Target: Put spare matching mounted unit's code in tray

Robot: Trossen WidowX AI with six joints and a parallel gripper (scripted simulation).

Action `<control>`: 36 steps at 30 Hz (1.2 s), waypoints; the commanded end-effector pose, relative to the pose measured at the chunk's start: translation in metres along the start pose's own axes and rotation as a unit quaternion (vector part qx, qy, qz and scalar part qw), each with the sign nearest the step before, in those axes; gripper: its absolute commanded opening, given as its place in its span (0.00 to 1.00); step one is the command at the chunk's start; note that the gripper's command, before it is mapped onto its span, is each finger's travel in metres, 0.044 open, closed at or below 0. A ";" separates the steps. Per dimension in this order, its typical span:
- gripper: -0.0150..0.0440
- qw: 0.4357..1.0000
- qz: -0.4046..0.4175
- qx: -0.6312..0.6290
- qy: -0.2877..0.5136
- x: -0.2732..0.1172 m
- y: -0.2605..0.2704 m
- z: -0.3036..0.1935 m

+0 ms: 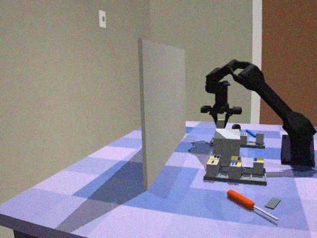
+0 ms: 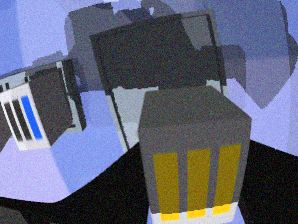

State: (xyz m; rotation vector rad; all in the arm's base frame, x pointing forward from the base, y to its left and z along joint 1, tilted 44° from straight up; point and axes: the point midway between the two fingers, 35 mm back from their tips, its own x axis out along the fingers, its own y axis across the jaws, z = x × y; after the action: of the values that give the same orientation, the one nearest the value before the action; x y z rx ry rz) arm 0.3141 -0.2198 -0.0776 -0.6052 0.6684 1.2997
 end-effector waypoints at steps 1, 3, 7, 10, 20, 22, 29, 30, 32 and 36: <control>0.25 1.000 0.000 0.001 -0.002 0.005 0.000 0.001; 0.25 1.000 0.000 0.001 -0.002 0.007 0.000 0.001; 0.25 1.000 0.000 0.001 -0.002 0.010 0.000 0.001; 0.25 1.000 0.000 0.001 -0.002 0.012 0.000 0.001; 0.25 1.000 0.000 0.001 -0.002 0.021 0.000 0.001; 0.25 1.000 0.000 0.001 -0.002 0.022 0.000 0.001; 0.25 1.000 0.000 0.001 -0.002 0.028 0.000 0.001; 0.25 1.000 0.000 0.001 -0.002 0.029 0.001 0.001; 0.25 1.000 0.000 0.001 -0.002 0.030 0.001 0.002; 0.25 1.000 0.000 0.001 -0.002 0.033 0.001 0.002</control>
State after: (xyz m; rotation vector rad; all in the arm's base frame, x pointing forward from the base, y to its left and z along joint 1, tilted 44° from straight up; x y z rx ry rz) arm 0.3175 -0.2001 -0.0986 -0.6047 0.6666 1.2998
